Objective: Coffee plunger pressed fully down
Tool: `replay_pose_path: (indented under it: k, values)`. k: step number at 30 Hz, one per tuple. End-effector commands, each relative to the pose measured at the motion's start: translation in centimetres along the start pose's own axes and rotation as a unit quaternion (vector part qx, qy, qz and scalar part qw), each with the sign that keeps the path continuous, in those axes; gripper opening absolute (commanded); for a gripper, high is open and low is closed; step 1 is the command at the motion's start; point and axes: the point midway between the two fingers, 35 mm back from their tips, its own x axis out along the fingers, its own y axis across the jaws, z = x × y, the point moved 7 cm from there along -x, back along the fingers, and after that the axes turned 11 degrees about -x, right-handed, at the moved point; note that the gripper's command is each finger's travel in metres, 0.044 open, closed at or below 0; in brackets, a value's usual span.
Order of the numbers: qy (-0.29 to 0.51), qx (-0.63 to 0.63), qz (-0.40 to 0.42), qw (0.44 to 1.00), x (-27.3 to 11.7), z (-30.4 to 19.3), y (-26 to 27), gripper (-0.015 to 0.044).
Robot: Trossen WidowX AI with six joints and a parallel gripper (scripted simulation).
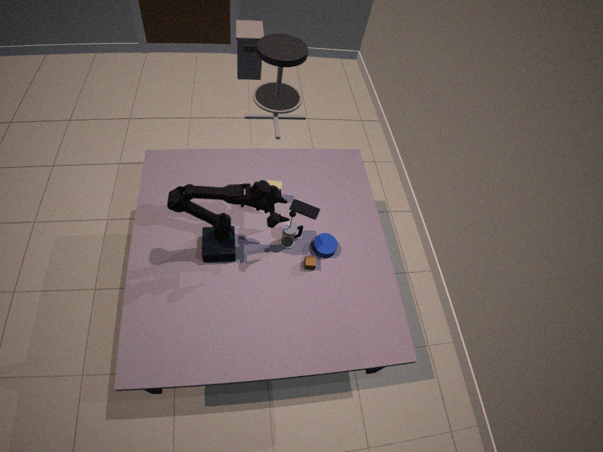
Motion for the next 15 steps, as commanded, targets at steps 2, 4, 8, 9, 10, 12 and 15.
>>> replay_pose_path:
  k: [2,4,8,9,10,12,15]
  values:
    - [0.004,-0.003,0.001,1.000,1.0,-0.2,0.0,0.0440]
    - [0.004,-0.003,0.001,1.000,1.3,-0.2,0.0,0.0440]
    - [0.004,-0.003,0.001,1.000,1.9,-0.2,0.1,0.0440]
    - [0.004,-0.003,0.001,1.000,2.1,-0.2,0.1,0.0440]
    - [0.003,-0.003,0.001,1.000,2.3,-0.2,0.1,0.0440]
    - [0.003,-0.003,0.001,1.000,2.6,-0.2,0.1,0.0440]
    - [0.003,-0.003,0.001,1.000,3.1,-0.2,0.1,0.0440]
